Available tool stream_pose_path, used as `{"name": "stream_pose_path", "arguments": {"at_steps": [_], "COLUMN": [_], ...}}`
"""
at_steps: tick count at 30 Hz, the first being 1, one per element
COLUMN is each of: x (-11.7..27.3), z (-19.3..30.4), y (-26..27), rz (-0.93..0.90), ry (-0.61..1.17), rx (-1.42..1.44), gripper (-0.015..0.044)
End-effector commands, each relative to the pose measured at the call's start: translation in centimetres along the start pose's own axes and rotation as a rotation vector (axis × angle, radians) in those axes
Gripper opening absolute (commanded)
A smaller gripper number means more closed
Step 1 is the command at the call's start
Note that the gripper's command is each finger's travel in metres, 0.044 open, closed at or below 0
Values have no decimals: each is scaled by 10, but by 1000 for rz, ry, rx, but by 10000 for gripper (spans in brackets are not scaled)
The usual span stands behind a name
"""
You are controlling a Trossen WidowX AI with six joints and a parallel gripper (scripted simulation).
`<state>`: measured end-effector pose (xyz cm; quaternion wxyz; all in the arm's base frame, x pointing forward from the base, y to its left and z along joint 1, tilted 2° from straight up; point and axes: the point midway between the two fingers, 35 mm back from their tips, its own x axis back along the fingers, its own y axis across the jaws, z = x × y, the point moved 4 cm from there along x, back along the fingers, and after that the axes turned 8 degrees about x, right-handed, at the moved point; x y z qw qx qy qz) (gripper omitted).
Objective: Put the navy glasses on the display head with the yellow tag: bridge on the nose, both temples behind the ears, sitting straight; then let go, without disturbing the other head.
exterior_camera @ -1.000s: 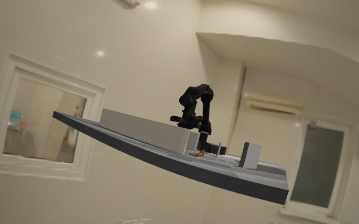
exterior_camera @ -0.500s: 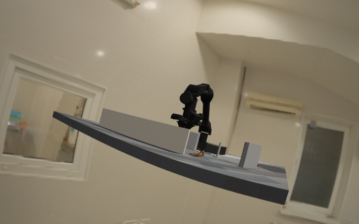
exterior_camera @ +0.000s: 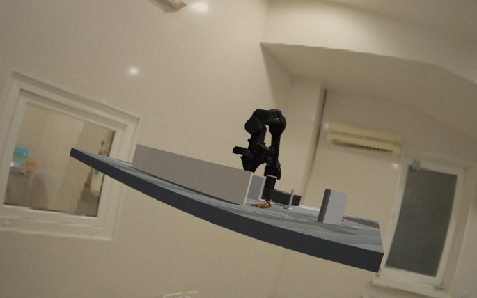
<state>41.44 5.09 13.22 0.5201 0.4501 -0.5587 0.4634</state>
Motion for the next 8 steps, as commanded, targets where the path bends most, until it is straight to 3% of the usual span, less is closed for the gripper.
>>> {"name": "stream_pose_path", "arguments": {"at_steps": [1, 8], "x": [5, 14], "z": [-3, -6], "y": [15, 33], "rz": [5, 3], "ry": [-7, -7], "rx": [-2, -2], "gripper": [107, 107]}}
